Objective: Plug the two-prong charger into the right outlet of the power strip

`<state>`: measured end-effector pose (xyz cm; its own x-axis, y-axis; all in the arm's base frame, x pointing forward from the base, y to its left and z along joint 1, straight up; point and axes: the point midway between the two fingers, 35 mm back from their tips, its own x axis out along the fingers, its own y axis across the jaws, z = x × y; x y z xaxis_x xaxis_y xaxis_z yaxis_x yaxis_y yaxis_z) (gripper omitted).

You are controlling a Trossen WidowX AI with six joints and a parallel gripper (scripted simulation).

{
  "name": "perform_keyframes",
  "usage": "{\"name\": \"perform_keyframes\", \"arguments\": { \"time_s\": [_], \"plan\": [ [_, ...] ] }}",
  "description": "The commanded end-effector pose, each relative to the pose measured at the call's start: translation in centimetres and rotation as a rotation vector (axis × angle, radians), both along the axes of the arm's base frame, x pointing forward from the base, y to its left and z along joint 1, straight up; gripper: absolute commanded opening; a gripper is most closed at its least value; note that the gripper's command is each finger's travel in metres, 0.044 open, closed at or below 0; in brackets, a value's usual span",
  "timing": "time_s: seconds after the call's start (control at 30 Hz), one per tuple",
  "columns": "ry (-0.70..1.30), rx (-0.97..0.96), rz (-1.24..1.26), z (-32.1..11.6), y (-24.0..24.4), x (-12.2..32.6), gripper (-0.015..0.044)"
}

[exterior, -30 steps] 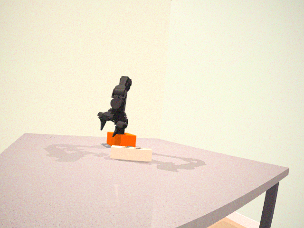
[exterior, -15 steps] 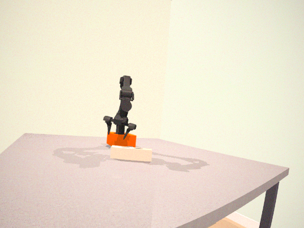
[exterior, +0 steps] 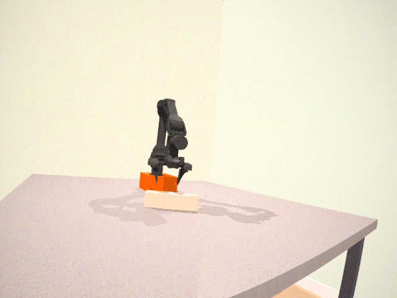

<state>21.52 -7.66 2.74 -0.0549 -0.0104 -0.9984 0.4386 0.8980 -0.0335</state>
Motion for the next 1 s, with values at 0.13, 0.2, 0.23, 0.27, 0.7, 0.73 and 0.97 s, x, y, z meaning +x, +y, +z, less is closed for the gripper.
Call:
{"name": "perform_keyframes", "arguments": {
  "time_s": [0.13,0.2,0.23,0.27,0.7,0.73,0.97],
  "plan": [
    [-0.012,0.042,0.088,-0.3,1.5,1.0,0.0440],
    [-0.012,0.042,0.088,-0.3,1.5,1.0,0.0440],
    [-0.012,0.042,0.088,-0.4,1.5,1.0,0.0440],
    [-0.012,0.042,0.088,-0.5,1.5,1.1,0.0440],
    [-0.012,0.042,0.088,-2.2,1.4,1.1,0.0440],
    [-0.012,0.042,0.088,-2.3,1.4,1.1,0.0440],
    [-0.012,0.042,0.088,-3.5,1.4,1.2,0.0440]
  ]
}}
